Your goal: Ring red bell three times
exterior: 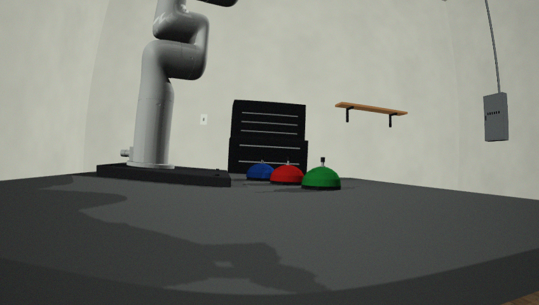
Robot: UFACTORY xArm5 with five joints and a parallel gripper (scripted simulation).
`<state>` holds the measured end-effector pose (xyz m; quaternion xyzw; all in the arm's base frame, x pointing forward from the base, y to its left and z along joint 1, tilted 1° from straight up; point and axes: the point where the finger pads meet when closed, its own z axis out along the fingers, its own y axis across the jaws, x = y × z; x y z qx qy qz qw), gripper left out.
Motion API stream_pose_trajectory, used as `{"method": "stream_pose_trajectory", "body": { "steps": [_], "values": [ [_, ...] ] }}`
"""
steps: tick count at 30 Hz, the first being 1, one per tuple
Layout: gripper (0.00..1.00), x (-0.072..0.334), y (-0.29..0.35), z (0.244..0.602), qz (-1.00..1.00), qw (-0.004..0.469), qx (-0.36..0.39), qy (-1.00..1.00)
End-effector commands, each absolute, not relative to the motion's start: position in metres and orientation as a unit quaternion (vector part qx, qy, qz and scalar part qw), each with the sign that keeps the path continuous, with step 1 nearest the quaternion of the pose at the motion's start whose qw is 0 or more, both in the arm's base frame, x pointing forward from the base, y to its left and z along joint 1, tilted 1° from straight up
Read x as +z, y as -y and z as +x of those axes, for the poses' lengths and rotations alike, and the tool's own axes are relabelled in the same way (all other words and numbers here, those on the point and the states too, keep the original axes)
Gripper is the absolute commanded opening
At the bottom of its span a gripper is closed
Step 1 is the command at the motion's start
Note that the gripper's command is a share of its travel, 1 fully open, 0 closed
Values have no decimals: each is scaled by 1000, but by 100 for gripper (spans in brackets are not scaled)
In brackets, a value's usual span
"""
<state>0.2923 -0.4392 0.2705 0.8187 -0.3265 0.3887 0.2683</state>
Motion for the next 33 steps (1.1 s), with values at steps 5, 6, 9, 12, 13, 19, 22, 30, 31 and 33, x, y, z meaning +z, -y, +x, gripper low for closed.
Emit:
{"method": "stream_pose_trajectory", "body": {
  "steps": [5,6,9,12,13,19,22,30,31,33],
  "values": [
    [100,265,423,311,824,240,390,335],
    [100,261,413,320,827,225,389,339],
    [100,244,370,355,839,161,378,358],
    [100,237,350,368,843,136,370,366],
    [100,230,331,377,848,108,359,375],
    [100,212,273,403,857,54,329,394],
    [100,204,243,412,860,29,308,404],
    [100,180,149,423,869,-30,234,436],
    [100,180,149,423,869,-30,234,436],
    [100,180,149,423,869,-30,234,436]
  ]
}}
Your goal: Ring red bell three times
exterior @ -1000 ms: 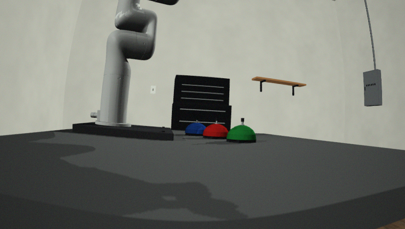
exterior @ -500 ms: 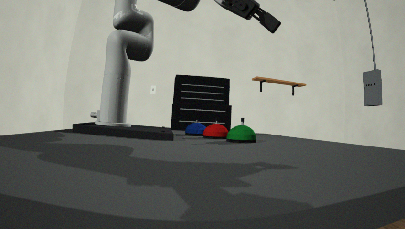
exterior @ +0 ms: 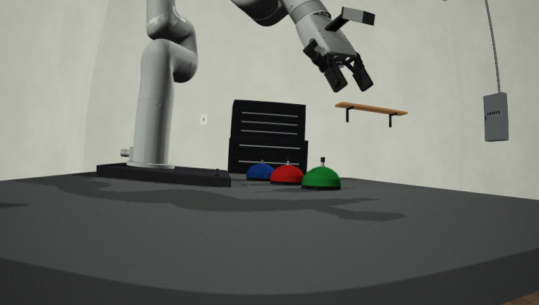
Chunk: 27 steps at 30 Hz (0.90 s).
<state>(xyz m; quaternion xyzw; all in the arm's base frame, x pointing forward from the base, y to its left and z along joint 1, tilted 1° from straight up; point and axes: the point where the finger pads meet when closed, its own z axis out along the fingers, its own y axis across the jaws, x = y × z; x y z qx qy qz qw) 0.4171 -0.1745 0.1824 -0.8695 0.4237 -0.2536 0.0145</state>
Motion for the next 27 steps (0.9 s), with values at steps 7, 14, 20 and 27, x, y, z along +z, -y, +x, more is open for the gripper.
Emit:
{"method": "stream_pose_trajectory", "body": {
  "steps": [7,14,20,27],
  "values": [
    [100,160,61,410,-870,54,-152,-465],
    [100,147,-7,382,-867,49,-83,-488],
    [100,140,-50,352,-862,30,-37,-504],
    [100,136,-79,325,-857,6,-6,-516]
  ]
}}
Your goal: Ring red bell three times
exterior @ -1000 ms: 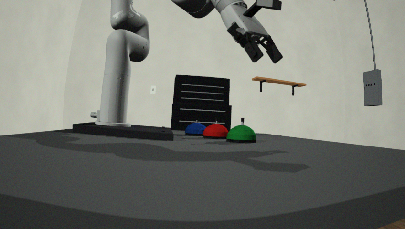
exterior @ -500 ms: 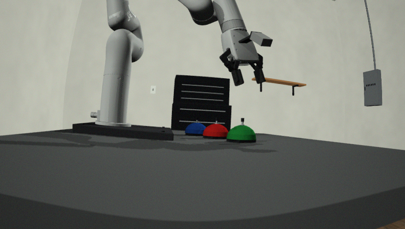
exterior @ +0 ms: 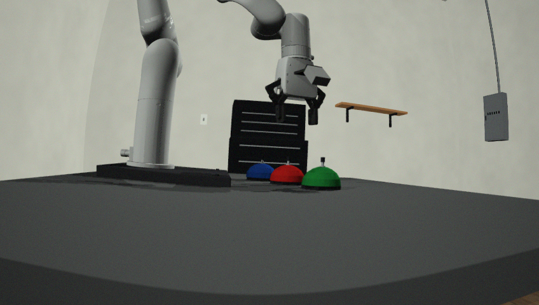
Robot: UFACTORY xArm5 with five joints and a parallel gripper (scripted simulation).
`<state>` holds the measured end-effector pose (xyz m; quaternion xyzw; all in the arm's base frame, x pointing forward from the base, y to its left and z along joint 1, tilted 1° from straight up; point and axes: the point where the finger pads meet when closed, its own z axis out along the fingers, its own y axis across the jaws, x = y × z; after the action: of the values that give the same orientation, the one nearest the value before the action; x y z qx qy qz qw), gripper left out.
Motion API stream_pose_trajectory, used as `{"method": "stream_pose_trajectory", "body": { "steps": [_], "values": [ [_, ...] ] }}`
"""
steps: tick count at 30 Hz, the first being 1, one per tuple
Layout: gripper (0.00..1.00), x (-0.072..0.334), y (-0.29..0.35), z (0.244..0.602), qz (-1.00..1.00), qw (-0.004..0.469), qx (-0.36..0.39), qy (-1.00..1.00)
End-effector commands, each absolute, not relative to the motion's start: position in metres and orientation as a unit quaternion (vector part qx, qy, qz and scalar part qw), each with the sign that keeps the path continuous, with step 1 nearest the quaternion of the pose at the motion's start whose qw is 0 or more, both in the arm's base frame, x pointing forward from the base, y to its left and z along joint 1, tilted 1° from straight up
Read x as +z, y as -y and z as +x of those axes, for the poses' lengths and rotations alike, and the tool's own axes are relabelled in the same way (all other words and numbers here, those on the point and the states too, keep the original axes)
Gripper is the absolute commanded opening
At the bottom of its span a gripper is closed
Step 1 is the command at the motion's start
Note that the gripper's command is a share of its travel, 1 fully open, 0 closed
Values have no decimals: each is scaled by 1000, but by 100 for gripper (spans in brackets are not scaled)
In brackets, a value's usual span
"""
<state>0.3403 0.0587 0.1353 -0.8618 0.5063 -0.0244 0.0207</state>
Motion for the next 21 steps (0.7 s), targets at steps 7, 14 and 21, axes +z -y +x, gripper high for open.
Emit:
{"method": "stream_pose_trajectory", "body": {
  "steps": [7,14,21],
  "values": [
    [100,136,-80,325,-856,5,-5,-516],
    [0,136,-80,325,-856,5,-5,-516],
    [0,136,-80,325,-856,5,-5,-516]
  ]
}}
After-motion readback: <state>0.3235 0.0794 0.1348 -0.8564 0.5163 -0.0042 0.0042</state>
